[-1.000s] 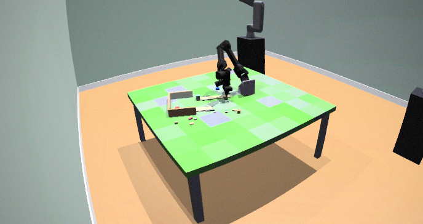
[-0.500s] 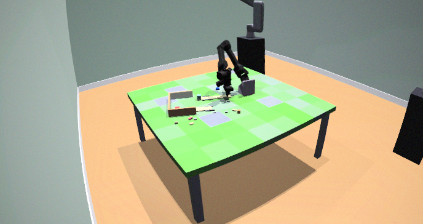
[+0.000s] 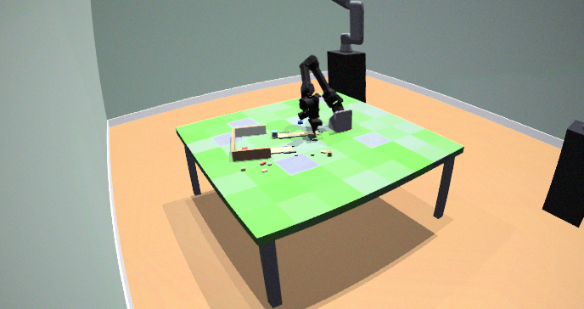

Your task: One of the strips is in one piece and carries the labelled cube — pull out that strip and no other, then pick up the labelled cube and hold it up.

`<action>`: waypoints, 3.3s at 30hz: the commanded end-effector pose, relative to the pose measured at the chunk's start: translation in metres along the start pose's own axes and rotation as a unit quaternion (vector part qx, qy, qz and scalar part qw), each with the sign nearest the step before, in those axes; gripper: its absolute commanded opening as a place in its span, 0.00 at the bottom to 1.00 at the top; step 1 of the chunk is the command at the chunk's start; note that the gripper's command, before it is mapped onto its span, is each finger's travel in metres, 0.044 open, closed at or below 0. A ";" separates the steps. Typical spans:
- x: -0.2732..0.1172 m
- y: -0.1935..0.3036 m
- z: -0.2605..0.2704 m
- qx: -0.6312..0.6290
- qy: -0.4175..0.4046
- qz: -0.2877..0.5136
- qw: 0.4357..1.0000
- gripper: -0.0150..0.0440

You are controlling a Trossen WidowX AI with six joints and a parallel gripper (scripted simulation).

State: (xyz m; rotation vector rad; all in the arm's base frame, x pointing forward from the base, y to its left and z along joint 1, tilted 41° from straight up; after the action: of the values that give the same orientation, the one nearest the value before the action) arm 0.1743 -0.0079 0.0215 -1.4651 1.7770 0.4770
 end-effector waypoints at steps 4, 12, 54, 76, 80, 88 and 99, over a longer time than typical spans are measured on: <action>0.004 0.008 -0.003 -0.003 0.002 0.016 1.000 0.25; -0.043 -0.005 0.001 -0.002 0.001 0.016 1.000 0.25; -0.059 -0.153 -0.008 0.070 0.002 0.012 0.997 1.00; -0.058 -0.225 -0.022 0.072 0.002 0.010 0.997 0.96; -0.053 -0.225 -0.022 0.072 0.002 0.010 0.997 0.78; -0.040 -0.225 -0.022 0.072 0.002 0.010 0.997 0.68; -0.022 -0.225 -0.022 0.072 0.002 0.010 0.997 0.68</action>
State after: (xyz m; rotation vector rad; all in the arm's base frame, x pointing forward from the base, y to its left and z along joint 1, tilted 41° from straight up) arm 0.3826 -0.0631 0.0996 -1.3497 1.7798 0.3429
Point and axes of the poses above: the point midway between the two fingers, 35 mm back from their tips, its own x axis out along the fingers, its own z axis across the jaws, y = z × x, the point moved 7 cm from there along -x, back along the fingers, and after that the axes turned 6 degrees about -x, right-handed, at the moved point
